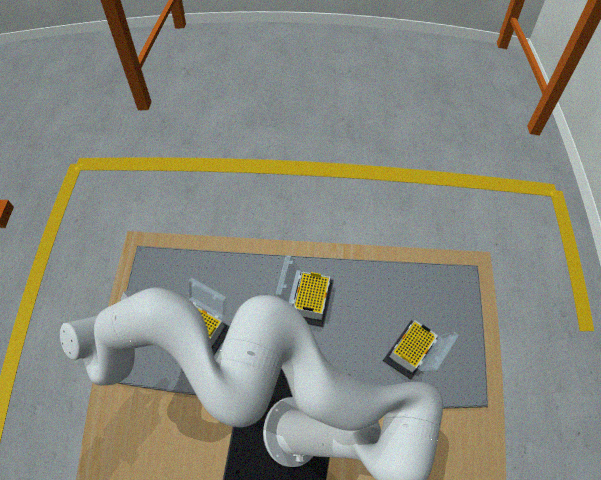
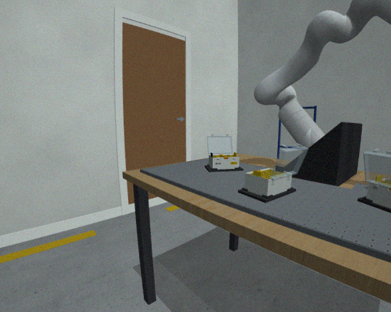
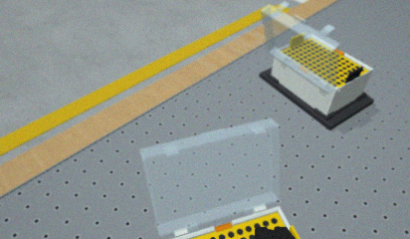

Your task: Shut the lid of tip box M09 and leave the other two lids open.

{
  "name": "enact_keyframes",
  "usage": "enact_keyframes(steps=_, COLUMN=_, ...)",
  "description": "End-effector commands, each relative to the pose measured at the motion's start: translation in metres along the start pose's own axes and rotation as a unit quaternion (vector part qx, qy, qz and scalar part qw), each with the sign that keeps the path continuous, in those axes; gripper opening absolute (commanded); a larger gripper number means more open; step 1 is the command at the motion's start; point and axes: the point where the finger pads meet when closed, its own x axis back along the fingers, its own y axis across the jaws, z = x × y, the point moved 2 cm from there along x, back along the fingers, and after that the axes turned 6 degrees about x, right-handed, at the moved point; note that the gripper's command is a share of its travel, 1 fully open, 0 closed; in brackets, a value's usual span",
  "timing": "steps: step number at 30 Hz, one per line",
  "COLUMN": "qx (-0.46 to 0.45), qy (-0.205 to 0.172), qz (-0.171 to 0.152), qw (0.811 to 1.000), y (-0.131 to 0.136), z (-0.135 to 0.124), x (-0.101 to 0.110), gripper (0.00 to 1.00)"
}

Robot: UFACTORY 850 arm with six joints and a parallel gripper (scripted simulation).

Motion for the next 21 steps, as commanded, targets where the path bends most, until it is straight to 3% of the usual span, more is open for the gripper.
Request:
enact_keyframes(steps=1, qx=-0.001, qy=-0.001, qz=0.0, qw=1.0, y=-0.007, z=0.014, x=-0.01, gripper=0.0)
enact_keyframes(steps=7, qx=-0.001, qy=-0.001, qz=0.0, qw=1.0, y=-0.018, z=0.035, x=-0.028, gripper=0.0)
enact_keyframes(steps=12, qx=-0.001, qy=-0.001, qz=0.0, qw=1.0, y=-0.019, z=0.037, x=-0.03, gripper=0.0)
enact_keyframes(steps=21, qx=0.05, qy=-0.136, qz=0.036, qw=0.989, y=-0.02, z=0.074, x=-0.063, gripper=0.0)
